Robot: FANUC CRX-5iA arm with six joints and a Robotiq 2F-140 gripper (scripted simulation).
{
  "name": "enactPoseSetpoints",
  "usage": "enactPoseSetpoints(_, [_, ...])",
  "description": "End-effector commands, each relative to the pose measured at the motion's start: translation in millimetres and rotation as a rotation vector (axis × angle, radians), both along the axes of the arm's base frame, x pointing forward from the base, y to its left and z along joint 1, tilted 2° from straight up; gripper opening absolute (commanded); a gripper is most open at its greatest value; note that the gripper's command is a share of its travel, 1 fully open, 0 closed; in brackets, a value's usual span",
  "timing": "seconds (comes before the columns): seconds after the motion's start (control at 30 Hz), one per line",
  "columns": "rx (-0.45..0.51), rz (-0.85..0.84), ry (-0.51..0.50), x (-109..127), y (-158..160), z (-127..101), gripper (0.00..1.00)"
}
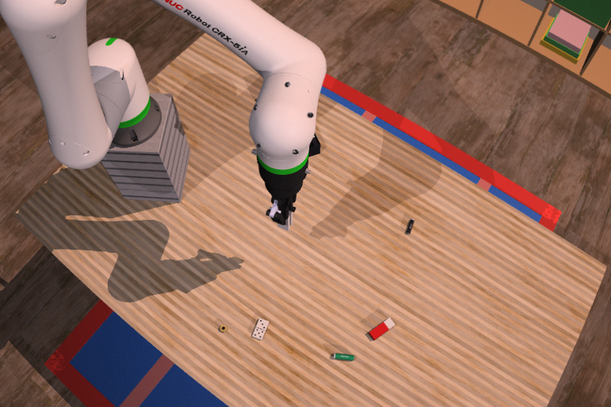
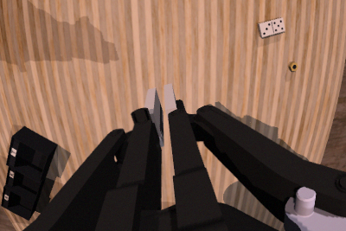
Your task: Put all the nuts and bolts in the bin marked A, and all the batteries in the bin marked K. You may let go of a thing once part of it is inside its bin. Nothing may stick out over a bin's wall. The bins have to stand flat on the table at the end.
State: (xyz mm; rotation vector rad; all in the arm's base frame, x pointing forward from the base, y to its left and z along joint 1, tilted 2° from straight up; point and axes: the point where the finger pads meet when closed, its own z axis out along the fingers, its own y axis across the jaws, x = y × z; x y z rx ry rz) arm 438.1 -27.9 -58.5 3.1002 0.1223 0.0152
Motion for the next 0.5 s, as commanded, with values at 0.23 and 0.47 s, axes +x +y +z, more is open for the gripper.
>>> enactPoseSetpoints(0.23, [-0.004, 0.349, 0.012, -30, 77, -27, 0.15])
enactPoseSetpoints(0.47, [-0.006, 0.546, 0.022, -50, 128, -45, 0.15])
